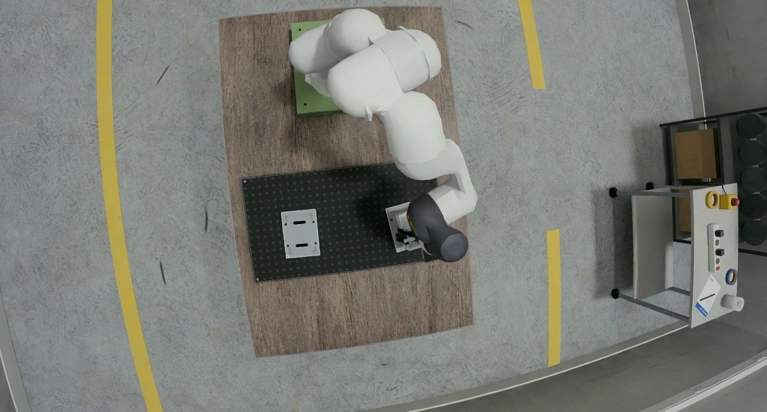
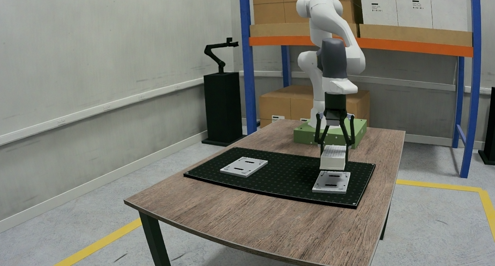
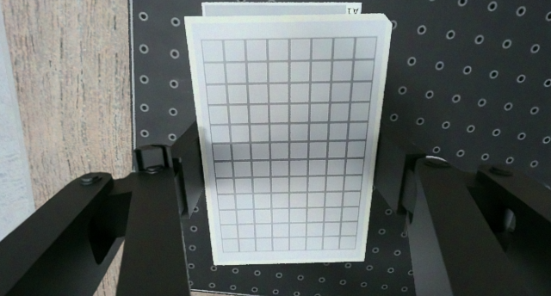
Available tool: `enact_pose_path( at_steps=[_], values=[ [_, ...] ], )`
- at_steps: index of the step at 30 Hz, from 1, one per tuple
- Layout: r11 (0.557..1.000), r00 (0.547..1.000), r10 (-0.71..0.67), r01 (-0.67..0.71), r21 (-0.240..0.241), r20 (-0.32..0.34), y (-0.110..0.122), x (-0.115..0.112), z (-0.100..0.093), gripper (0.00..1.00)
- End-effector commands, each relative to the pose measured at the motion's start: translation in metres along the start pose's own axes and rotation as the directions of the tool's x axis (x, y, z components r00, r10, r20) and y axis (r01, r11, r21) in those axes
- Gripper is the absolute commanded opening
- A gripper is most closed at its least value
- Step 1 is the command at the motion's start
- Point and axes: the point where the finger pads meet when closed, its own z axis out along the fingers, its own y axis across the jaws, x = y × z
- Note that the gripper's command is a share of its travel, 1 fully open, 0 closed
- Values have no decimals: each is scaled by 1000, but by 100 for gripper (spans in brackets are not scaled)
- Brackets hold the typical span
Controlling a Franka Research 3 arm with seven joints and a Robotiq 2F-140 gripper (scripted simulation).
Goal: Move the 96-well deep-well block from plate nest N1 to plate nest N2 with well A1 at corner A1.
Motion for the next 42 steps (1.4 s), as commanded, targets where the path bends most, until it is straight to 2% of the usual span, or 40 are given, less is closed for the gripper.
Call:
enact_pose_path(
  at_steps=[1,11,42],
  values=[
    [1000,1000,9,-9,0,0,0,0,-1,60],
    [1000,1000,9,-9,0,0,1,0,9,60],
    [1000,1000,9,-9,0,0,0,3,57,60]
  ],
)
